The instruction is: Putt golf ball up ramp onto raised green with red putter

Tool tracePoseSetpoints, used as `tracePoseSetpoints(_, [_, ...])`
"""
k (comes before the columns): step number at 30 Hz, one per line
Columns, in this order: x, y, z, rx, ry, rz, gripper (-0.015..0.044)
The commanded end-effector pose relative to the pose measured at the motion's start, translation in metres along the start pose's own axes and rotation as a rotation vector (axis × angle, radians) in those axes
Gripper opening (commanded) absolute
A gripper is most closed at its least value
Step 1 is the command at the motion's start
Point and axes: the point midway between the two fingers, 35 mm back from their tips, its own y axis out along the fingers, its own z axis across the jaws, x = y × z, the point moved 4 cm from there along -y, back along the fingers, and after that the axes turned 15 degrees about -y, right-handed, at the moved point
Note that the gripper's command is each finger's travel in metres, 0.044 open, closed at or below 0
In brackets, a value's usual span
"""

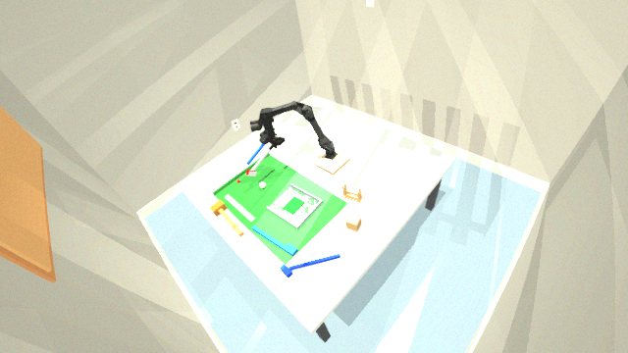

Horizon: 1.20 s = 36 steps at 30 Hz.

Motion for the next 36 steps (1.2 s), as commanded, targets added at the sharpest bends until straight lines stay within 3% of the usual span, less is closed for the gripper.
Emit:
tracePoseSetpoints(1, [0.0, 0.01, -0.001, 0.0, 0.007, 0.002, 0.0])
tracePoseSetpoints(9, [-0.001, 0.035, 0.0, 0.0, 0.007, 0.002, 0.0])
tracePoseSetpoints(36, [-0.001, 0.062, 0.001, 0.003, 0.01, 0.003, 0.0])
